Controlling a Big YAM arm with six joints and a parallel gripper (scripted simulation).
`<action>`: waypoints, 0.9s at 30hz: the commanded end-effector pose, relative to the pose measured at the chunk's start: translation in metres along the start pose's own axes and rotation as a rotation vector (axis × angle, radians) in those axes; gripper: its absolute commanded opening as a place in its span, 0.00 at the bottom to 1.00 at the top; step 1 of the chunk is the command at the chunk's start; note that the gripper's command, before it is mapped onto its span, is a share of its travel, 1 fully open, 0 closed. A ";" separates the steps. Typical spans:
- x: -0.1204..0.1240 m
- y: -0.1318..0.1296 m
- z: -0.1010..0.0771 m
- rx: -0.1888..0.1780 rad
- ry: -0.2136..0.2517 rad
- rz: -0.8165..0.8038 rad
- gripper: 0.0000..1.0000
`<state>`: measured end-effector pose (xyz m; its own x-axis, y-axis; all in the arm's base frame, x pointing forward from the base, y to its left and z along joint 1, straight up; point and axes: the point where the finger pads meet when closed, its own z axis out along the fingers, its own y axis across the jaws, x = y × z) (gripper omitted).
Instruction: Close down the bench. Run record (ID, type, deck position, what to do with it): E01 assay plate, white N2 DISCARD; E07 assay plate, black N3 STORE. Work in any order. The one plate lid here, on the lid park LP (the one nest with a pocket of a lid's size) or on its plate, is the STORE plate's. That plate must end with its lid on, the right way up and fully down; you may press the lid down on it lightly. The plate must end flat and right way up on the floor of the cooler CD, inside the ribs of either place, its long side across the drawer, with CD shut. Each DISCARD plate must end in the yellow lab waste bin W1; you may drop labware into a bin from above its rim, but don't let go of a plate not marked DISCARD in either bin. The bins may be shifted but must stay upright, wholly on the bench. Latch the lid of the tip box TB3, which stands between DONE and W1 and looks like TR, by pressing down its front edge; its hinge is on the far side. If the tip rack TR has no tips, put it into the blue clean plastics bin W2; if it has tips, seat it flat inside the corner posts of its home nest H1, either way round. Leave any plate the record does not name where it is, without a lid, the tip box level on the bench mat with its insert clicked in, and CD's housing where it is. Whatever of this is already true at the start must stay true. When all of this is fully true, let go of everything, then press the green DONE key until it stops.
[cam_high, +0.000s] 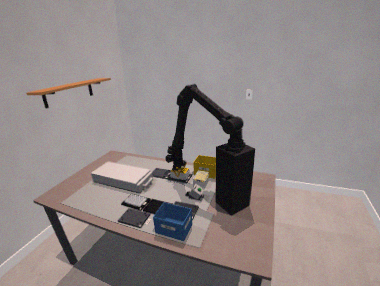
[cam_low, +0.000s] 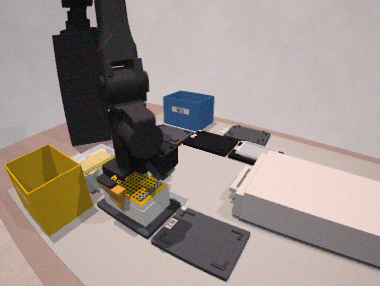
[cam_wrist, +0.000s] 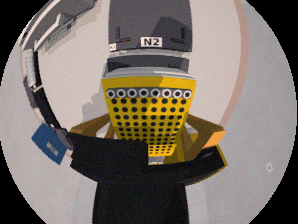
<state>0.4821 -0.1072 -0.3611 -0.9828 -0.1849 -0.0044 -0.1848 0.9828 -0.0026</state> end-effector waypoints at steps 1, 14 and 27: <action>-0.021 -0.014 -0.011 0.020 -0.042 0.025 1.00; -0.021 -0.014 -0.011 0.020 -0.042 0.025 1.00; -0.021 -0.014 -0.011 0.018 -0.042 0.025 0.00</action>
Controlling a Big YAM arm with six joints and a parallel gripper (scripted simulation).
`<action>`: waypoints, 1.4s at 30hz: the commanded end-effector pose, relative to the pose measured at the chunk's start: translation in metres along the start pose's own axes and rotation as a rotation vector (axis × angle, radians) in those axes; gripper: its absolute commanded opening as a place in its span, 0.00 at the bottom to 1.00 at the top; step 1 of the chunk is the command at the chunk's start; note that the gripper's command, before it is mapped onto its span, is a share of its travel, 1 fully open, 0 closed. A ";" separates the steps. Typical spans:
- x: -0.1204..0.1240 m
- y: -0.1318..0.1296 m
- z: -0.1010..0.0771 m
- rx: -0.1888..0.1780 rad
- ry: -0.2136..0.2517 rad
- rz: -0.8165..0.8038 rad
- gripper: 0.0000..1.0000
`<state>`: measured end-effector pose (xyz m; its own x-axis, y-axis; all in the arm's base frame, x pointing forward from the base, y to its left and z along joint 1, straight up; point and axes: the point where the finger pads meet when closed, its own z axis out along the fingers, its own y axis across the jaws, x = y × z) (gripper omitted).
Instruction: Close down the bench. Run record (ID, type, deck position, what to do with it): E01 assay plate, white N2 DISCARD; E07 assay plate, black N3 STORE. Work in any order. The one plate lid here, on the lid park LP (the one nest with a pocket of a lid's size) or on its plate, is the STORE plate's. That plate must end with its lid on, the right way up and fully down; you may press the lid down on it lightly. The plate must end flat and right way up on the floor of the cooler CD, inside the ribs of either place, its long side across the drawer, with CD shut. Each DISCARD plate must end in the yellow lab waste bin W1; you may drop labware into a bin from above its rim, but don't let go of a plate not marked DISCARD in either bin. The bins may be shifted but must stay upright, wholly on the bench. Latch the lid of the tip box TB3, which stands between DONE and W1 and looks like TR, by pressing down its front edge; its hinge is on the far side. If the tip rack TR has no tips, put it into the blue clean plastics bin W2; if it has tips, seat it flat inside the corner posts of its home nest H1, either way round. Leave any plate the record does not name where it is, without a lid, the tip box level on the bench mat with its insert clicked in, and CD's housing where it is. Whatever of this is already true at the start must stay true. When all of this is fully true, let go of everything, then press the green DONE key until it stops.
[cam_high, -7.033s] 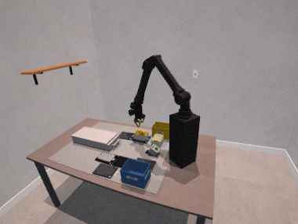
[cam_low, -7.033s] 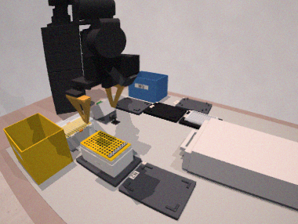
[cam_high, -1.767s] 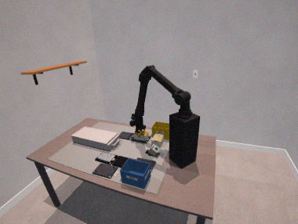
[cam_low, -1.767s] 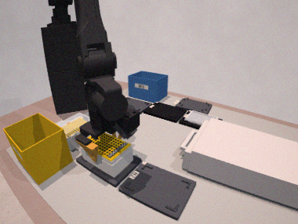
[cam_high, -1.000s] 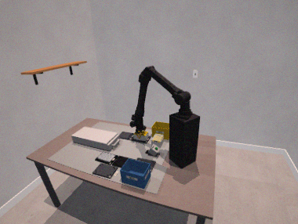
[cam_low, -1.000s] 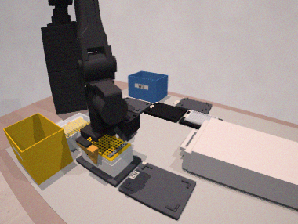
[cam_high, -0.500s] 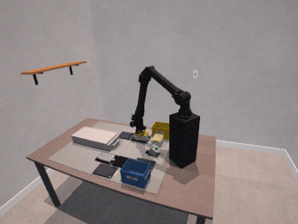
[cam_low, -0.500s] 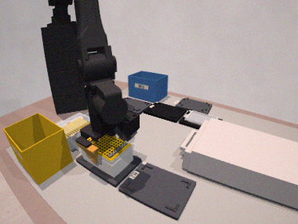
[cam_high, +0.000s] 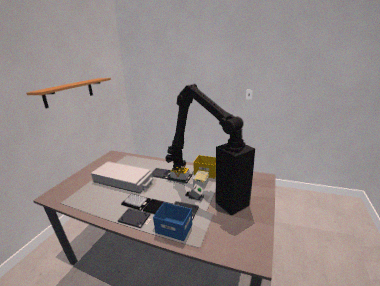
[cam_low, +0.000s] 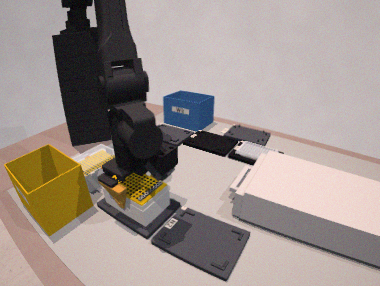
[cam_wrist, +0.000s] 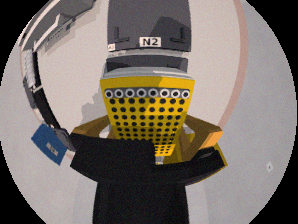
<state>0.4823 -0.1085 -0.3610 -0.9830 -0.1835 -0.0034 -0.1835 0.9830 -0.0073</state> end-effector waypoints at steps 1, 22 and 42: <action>-0.015 -0.006 -0.009 0.009 -0.031 0.006 0.00; -0.015 -0.006 -0.009 0.009 -0.031 0.006 0.00; -0.016 -0.008 -0.022 0.009 -0.035 0.020 0.00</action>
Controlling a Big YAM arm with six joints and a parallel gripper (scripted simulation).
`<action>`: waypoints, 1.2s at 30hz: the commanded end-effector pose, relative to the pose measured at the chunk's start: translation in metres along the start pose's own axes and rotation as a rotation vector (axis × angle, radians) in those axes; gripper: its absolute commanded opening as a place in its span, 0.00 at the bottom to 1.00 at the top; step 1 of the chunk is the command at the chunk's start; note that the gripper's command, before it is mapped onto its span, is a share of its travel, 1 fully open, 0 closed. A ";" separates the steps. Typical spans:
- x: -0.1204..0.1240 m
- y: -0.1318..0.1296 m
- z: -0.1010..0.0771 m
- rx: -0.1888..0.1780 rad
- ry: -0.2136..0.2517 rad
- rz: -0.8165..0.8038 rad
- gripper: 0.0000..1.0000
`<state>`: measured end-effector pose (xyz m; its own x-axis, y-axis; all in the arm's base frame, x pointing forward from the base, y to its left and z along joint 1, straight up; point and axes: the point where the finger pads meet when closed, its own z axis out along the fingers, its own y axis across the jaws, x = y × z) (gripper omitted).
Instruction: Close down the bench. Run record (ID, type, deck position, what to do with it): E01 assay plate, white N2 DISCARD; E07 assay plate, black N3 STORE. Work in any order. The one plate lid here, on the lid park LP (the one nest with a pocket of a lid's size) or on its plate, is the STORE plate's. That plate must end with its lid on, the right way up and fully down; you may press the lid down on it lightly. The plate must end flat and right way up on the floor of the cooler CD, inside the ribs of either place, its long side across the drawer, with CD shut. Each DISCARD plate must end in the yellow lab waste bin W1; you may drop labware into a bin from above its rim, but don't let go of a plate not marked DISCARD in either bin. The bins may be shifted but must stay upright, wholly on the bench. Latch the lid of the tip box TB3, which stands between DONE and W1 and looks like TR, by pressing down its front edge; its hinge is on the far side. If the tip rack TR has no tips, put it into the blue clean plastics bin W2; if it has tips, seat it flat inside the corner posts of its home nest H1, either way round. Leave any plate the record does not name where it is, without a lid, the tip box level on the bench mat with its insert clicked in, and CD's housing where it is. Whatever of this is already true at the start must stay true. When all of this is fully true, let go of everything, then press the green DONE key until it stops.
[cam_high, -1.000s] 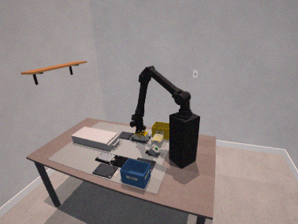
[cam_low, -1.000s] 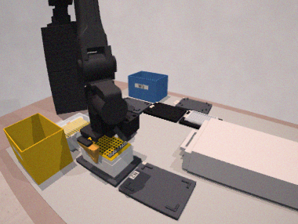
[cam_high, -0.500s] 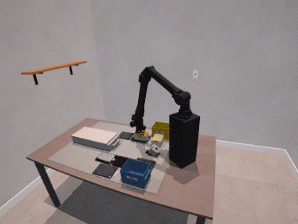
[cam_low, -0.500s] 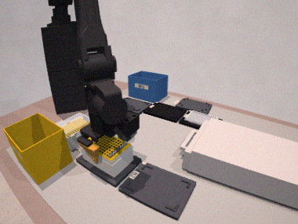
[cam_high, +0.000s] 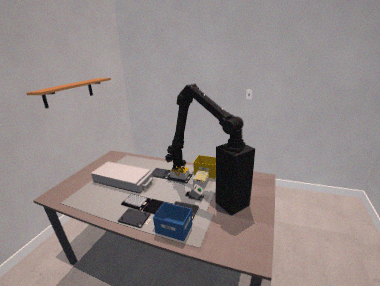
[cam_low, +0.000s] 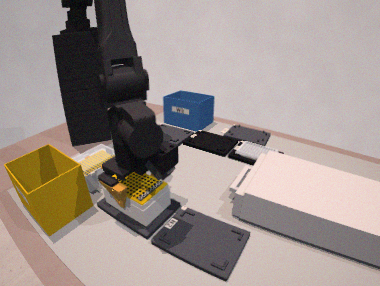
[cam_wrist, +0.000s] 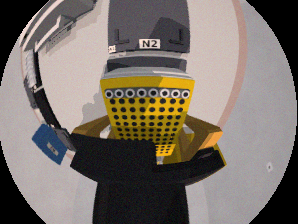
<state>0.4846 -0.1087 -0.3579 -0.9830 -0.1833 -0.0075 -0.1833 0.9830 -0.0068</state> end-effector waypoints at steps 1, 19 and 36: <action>-0.014 -0.007 -0.020 0.009 -0.030 0.019 0.00; -0.013 -0.007 -0.025 0.008 -0.027 0.019 0.00; -0.012 -0.006 -0.041 0.007 -0.025 0.019 0.00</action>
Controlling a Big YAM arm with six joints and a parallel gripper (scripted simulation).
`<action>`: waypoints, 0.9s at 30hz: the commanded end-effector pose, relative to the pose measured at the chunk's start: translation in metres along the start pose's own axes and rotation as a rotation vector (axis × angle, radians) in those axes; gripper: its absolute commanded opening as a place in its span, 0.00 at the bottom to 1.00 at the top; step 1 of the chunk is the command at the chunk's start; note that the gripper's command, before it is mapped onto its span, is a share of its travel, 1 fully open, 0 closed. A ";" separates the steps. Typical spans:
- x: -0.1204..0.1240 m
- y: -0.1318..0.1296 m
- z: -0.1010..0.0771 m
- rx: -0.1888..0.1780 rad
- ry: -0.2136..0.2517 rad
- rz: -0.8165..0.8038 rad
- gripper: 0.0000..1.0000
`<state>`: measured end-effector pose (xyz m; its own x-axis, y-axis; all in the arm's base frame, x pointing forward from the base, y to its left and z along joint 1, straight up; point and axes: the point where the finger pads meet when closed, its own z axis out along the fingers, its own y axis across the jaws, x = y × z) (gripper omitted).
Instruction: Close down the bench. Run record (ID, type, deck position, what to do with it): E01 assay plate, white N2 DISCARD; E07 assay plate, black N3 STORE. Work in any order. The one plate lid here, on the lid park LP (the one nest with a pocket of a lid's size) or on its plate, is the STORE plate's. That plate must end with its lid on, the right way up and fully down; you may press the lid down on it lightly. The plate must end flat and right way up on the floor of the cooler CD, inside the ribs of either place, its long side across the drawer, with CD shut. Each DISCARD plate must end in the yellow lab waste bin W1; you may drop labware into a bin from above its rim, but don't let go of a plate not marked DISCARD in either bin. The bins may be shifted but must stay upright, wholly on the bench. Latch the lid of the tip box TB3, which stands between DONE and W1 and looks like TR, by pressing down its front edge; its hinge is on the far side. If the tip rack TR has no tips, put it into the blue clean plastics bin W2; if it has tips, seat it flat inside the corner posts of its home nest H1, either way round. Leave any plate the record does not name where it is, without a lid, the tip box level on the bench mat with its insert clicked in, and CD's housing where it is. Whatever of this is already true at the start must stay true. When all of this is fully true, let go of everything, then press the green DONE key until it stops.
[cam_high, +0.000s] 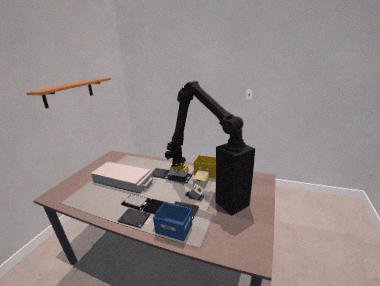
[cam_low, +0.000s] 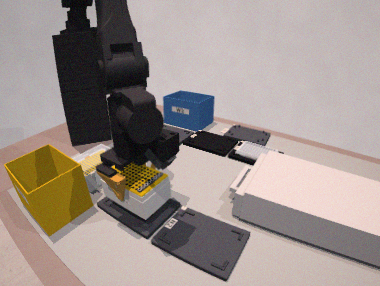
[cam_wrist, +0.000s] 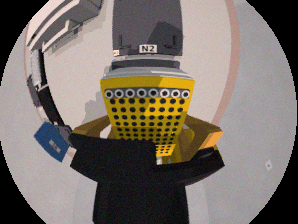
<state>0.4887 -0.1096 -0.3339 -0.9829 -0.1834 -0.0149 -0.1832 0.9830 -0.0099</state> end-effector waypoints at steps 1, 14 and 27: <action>-0.008 -0.005 -0.019 0.004 -0.017 0.019 0.00; -0.008 -0.004 -0.033 0.004 -0.017 0.019 0.00; -0.007 -0.004 -0.048 0.004 -0.017 0.019 0.00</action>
<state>0.4886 -0.1096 -0.3008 -0.9829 -0.1834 -0.0159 -0.1832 0.9830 -0.0103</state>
